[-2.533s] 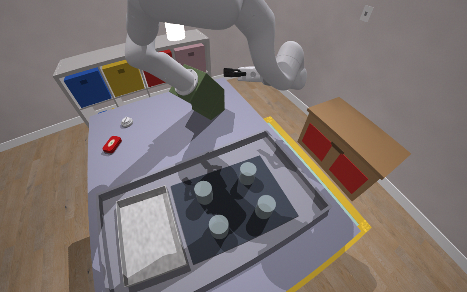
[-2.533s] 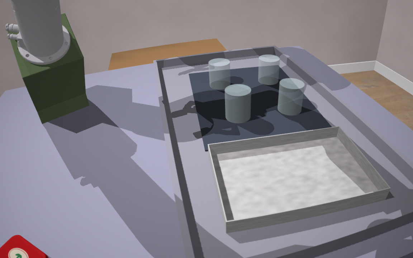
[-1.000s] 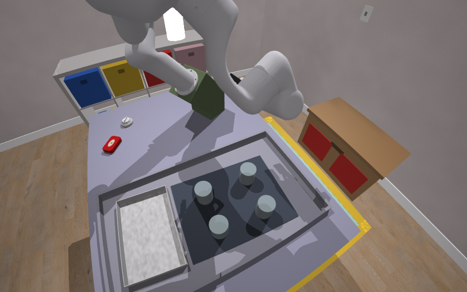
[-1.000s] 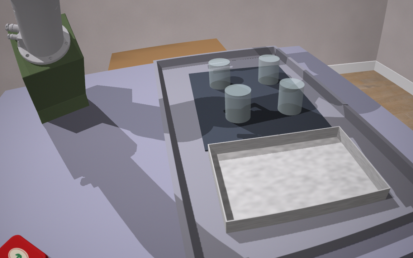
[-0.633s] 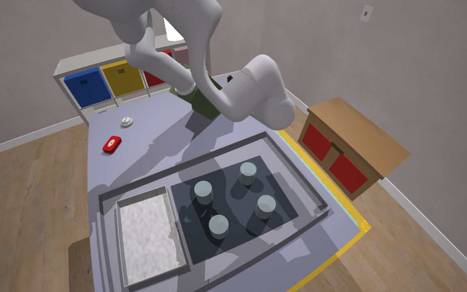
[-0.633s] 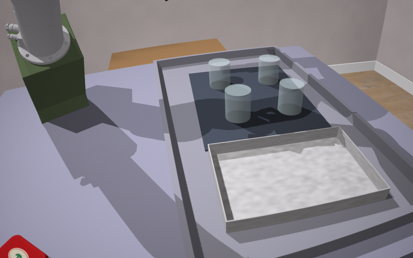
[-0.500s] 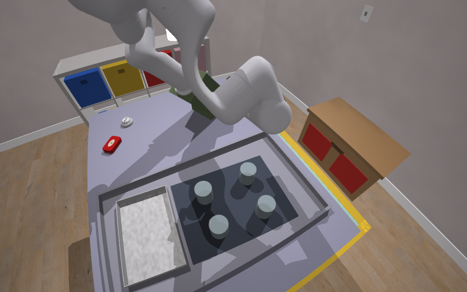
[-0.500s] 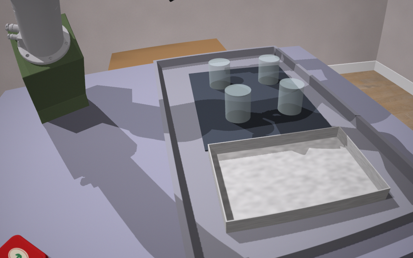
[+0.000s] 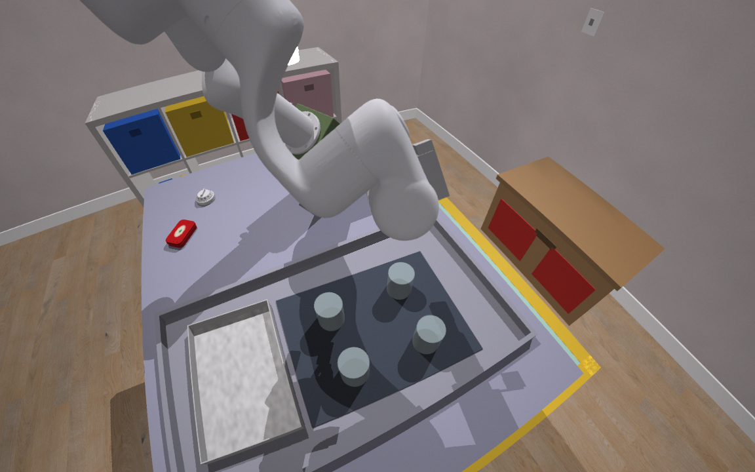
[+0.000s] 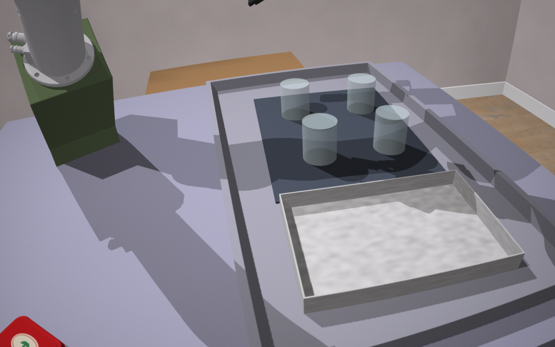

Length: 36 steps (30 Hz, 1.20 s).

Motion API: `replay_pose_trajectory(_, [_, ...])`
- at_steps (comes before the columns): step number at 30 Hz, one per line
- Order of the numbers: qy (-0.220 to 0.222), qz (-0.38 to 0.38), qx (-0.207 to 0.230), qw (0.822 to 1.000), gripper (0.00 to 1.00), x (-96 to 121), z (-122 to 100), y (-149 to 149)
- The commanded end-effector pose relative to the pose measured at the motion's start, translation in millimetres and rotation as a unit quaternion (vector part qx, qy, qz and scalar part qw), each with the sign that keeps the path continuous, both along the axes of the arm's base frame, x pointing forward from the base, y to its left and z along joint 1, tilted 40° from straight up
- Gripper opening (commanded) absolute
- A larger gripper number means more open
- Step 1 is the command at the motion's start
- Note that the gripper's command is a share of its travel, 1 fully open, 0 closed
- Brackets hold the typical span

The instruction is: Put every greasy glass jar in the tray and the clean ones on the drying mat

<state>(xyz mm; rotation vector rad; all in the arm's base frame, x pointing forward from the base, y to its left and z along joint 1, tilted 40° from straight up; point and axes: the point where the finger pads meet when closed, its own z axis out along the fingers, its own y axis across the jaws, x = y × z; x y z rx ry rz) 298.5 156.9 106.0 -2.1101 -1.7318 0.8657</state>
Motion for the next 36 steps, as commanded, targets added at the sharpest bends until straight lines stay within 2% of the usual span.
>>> replay_pose_trajectory(1, [-0.024, -0.027, -0.010, 0.999, 1.00, 8, 7, -4])
replay_pose_trajectory(9, [-0.073, -0.106, -0.035, 0.991, 1.00, 27, 23, -20])
replay_pose_trajectory(16, [-0.113, -0.177, -0.055, 0.976, 1.00, 43, 38, -36])
replay_pose_trajectory(18, [-0.113, -0.177, -0.055, 0.976, 1.00, 43, 38, -36])
replay_pose_trajectory(25, [-0.151, -0.248, -0.074, 0.954, 1.00, 57, 53, -53])
replay_pose_trajectory(33, [-0.191, -0.330, -0.093, 0.920, 1.00, 71, 72, -74])
replay_pose_trajectory(36, [-0.196, -0.340, -0.095, 0.915, 1.00, 72, 75, -77])
